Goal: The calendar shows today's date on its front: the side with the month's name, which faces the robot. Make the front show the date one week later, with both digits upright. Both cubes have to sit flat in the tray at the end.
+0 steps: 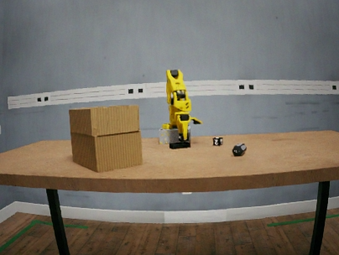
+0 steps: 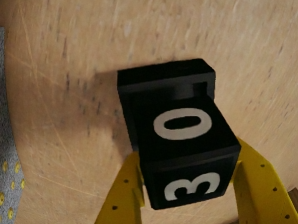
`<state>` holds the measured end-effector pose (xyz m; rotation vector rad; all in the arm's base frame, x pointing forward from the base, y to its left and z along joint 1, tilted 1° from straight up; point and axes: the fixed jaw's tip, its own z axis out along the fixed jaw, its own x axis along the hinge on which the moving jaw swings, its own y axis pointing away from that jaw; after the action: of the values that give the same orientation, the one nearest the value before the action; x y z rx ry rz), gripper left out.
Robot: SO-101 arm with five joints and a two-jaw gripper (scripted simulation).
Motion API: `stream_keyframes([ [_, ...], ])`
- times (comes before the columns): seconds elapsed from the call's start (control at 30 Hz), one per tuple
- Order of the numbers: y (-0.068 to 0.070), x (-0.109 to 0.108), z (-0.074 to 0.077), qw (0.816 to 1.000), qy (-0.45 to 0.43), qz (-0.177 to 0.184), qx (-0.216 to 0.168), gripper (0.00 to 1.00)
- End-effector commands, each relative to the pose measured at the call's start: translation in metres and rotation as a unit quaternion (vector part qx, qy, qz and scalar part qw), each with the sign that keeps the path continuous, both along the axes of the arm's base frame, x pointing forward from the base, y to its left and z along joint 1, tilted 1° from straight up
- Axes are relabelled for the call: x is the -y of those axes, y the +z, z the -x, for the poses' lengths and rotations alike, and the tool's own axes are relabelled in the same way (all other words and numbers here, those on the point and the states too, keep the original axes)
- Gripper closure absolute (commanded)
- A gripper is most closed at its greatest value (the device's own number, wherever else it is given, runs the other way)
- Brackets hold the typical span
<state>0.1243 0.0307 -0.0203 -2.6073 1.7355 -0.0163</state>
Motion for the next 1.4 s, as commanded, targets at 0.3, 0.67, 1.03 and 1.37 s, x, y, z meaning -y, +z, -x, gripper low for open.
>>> stream_keyframes([
  [0.3, -0.007, 0.002, 0.004, 1.000, -0.003, 0.001, -0.009, 1.00],
  [0.67, -0.009, 0.002, 0.004, 1.000, -0.003, 0.001, -0.009, 1.00],
  [1.03, -0.015, 0.002, 0.004, 1.000, -0.003, 0.001, -0.009, 1.00],
  [1.37, -0.015, 0.002, 0.004, 1.000, -0.003, 0.001, -0.009, 0.92],
])
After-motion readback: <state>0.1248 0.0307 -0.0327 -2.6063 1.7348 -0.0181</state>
